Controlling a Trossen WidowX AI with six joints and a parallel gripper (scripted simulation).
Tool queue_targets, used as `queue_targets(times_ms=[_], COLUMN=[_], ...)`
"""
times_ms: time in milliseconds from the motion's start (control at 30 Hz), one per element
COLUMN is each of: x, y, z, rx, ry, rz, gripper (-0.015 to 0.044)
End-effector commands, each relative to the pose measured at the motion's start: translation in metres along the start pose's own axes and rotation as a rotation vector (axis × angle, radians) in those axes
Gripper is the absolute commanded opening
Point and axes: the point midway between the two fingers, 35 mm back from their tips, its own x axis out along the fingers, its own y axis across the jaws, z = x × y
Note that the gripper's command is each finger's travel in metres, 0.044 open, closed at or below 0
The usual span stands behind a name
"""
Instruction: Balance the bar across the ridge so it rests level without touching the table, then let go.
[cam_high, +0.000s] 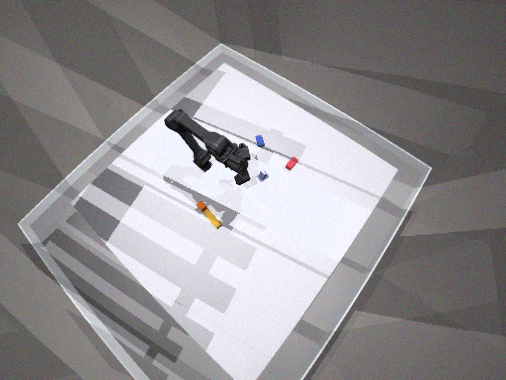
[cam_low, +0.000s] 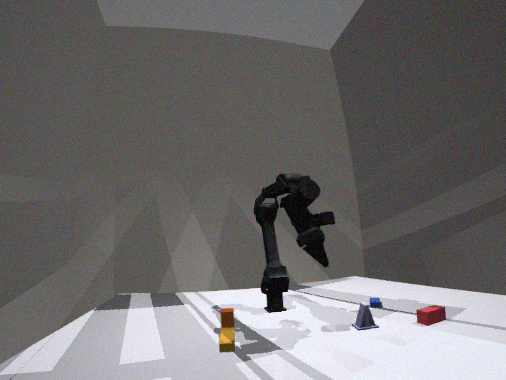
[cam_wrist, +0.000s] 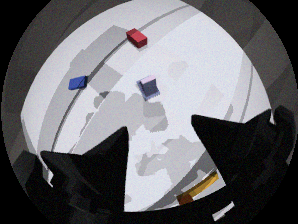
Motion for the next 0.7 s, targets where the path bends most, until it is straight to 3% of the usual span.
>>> queue_targets(times_ms=[0, 667], x=[-0.002, -0.021], y=[-0.019, -0.084], z=[-0.014, -0.093], rx=[0.111, 0.579], ry=[0.042, 0.192], rz=[-0.030, -0.161], gripper=[0.0315, 0.0315])
